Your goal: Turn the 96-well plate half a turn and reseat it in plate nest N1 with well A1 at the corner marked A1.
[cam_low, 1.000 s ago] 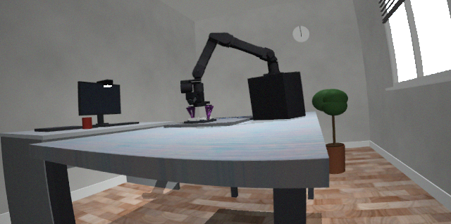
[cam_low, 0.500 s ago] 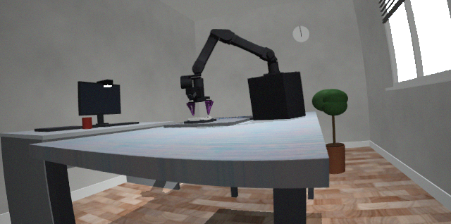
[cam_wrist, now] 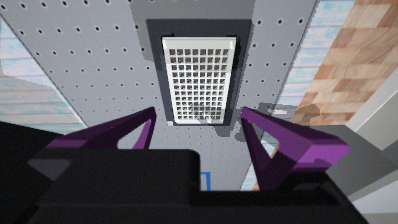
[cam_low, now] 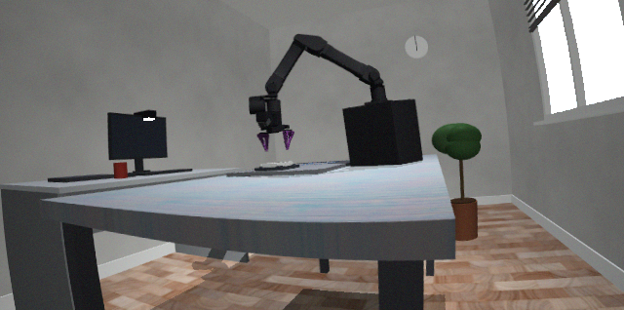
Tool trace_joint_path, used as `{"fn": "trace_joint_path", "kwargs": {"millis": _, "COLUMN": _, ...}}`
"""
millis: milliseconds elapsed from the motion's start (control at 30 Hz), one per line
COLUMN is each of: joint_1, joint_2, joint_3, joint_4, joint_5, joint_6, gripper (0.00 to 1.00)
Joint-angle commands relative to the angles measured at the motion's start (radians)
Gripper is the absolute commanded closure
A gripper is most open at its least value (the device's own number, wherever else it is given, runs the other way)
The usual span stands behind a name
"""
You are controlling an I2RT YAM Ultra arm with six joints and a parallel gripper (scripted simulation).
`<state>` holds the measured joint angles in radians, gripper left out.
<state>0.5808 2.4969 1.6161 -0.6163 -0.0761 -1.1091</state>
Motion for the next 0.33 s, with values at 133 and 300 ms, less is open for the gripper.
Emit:
{"fn": "trace_joint_path", "kwargs": {"millis": 133, "joint_1": -0.004, "joint_2": -0.076, "joint_3": 0.003, "joint_4": -0.059, "joint_5": -0.002, "joint_6": -0.003, "gripper": 0.0}}
{"fn": "trace_joint_path", "kwargs": {"millis": 300, "joint_1": -0.004, "joint_2": -0.079, "joint_3": 0.003, "joint_4": -0.063, "joint_5": -0.002, "joint_6": -0.003, "gripper": 0.0}}
